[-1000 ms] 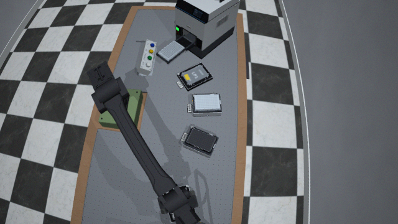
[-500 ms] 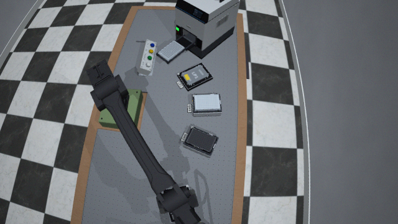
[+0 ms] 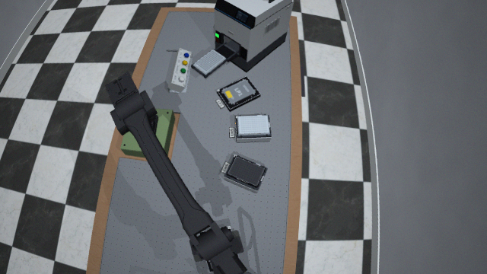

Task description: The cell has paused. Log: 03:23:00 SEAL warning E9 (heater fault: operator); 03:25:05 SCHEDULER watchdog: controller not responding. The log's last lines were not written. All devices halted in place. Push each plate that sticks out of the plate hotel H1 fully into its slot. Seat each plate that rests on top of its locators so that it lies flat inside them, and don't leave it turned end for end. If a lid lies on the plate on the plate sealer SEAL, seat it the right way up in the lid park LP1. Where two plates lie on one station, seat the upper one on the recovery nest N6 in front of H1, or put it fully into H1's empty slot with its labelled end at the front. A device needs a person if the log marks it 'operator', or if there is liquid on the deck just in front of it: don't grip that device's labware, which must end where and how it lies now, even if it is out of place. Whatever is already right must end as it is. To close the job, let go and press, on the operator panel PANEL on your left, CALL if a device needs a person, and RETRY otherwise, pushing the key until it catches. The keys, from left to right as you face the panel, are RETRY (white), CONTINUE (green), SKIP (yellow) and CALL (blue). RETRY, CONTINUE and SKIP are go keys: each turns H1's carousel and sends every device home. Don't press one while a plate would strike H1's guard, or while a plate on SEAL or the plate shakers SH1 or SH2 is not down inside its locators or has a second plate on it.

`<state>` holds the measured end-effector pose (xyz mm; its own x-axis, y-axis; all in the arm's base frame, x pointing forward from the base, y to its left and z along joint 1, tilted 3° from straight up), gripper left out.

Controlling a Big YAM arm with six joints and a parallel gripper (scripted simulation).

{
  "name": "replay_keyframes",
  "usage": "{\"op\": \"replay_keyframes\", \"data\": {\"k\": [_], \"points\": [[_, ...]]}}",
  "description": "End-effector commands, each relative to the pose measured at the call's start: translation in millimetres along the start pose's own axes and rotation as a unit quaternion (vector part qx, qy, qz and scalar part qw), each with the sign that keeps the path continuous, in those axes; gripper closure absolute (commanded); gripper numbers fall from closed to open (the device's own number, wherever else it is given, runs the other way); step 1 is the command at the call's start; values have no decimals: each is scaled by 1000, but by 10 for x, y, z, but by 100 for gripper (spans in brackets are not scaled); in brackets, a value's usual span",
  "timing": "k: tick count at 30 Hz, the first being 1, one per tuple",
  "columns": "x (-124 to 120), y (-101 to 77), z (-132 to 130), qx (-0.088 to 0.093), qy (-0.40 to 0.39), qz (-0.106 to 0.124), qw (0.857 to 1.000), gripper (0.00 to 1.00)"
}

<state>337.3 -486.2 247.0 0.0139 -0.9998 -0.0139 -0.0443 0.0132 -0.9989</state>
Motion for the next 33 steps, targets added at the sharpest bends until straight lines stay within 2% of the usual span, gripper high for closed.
{"op": "replay_keyframes", "data": {"k": [1,2,11,19,28,33], "points": [[3,-452,84,20,0,-30,999,0],[31,-357,107,14,0,-22,1000,0],[18,-594,101,14,0,-21,1000,0],[36,-655,119,9,-1,-14,1000,0],[45,-895,121,12,0,-19,1000,0],[46,-899,119,12,0,-19,1000,0]]}}
Point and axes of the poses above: the point where the finger pads meet when closed, its own y axis out along the fingers, its own z axis across the jaws, x = y × z, the point moved 7 cm from there along -y, back along the fingers, and after that the axes turned 14 degrees about y, right-handed, at the moved point
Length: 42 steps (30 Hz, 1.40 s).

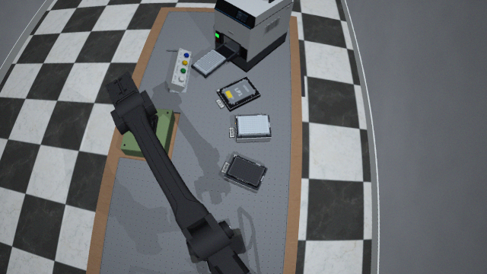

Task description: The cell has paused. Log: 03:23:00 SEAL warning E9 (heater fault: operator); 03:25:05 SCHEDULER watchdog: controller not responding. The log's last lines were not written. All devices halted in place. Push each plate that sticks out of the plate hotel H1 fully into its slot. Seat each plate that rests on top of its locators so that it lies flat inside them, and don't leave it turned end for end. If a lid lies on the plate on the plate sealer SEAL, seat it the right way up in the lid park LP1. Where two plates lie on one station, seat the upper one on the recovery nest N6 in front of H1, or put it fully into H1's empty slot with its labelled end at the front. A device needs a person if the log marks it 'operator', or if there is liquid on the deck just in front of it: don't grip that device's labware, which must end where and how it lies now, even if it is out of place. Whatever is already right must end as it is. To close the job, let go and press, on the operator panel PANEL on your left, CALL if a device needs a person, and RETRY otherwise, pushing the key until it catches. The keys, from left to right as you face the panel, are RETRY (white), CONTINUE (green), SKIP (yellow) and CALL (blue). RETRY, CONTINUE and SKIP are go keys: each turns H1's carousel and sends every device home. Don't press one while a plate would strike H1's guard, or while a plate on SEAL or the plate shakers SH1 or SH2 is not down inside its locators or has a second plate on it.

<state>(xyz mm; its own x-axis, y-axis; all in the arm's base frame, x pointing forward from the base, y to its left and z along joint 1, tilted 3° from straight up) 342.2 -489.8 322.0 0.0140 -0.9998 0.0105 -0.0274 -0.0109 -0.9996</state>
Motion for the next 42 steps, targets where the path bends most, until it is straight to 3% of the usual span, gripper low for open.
{"op": "replay_keyframes", "data": {"k": [1,31,34,36,42], "points": [[23,-145,106,4,-1,-7,1000,0],[23,-145,106,4,-1,-7,1000,0],[-174,-118,95,-3,-62,4,998,0],[-174,-118,95,-3,-62,4,998,0],[-353,-172,201,1,-161,1,987,0]]}}
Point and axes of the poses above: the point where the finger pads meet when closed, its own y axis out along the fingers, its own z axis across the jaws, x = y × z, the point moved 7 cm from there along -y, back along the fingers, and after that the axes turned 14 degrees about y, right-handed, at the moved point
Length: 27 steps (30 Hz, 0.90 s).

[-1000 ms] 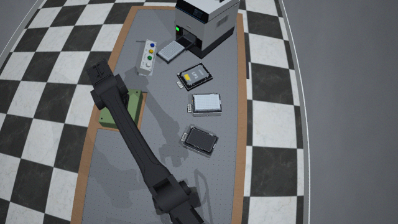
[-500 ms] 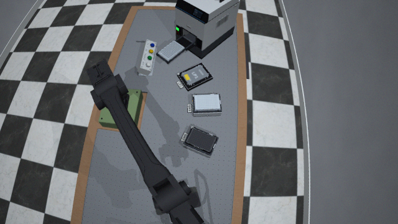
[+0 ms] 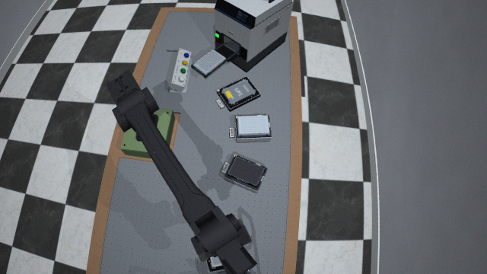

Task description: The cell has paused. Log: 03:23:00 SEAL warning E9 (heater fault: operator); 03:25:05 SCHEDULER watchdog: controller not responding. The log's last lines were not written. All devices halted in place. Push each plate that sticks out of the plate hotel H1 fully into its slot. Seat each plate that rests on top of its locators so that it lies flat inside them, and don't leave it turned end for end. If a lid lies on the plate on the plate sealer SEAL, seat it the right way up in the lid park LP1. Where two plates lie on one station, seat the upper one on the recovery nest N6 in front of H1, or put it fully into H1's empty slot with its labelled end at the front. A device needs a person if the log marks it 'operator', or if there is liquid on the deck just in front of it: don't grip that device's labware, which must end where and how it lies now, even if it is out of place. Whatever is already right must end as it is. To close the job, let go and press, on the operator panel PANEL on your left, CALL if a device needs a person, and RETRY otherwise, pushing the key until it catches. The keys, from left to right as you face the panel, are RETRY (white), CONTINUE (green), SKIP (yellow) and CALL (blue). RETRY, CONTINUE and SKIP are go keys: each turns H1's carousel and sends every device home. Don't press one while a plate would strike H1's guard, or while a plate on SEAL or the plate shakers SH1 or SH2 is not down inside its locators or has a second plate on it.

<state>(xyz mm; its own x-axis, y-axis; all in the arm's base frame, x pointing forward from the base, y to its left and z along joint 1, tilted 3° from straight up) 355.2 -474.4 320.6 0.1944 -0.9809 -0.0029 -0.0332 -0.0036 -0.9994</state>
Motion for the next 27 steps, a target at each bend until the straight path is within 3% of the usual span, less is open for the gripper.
{"op": "replay_keyframes", "data": {"k": [1,9,11,15,27], "points": [[-208,-180,128,3,-87,-4,996,0],[-392,-178,323,3,-219,0,976,0],[-392,-178,323,3,-219,0,976,0],[-483,-177,418,2,-272,1,962,0],[-711,-176,697,4,-262,-2,965,0]]}}
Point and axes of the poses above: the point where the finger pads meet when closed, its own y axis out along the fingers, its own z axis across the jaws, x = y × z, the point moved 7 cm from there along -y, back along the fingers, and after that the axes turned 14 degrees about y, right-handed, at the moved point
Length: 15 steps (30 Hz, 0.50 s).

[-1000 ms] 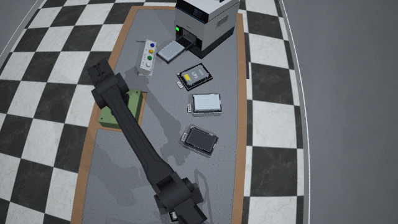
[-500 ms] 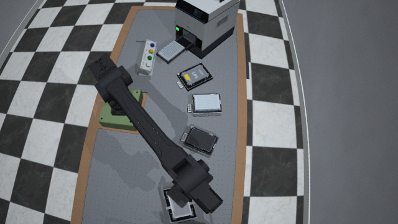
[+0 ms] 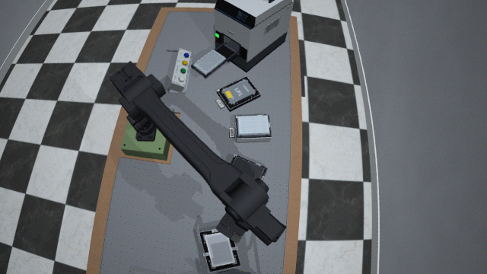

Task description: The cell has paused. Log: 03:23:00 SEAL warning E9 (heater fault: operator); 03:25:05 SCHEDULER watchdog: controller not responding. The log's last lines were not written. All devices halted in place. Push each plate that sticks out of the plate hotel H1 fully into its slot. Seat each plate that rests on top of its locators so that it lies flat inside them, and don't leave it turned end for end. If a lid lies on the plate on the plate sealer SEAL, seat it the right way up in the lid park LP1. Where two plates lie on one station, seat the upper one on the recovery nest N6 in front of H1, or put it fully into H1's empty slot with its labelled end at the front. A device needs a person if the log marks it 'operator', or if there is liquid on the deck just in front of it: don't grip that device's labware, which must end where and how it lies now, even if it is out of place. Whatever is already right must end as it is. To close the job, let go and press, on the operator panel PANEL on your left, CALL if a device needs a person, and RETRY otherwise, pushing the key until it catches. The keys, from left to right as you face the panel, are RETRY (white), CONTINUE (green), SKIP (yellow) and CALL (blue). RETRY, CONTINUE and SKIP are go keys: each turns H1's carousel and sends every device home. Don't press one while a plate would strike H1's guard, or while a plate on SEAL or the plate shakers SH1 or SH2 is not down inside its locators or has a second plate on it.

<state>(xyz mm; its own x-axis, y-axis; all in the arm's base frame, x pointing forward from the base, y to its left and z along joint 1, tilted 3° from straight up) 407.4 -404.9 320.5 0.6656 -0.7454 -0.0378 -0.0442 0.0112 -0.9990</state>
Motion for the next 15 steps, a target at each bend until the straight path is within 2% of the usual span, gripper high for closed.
{"op": "replay_keyframes", "data": {"k": [1,15], "points": [[-91,-156,110,2,2,-12,1000,0],[-146,-152,568,4,2,-19,1000,0]]}}
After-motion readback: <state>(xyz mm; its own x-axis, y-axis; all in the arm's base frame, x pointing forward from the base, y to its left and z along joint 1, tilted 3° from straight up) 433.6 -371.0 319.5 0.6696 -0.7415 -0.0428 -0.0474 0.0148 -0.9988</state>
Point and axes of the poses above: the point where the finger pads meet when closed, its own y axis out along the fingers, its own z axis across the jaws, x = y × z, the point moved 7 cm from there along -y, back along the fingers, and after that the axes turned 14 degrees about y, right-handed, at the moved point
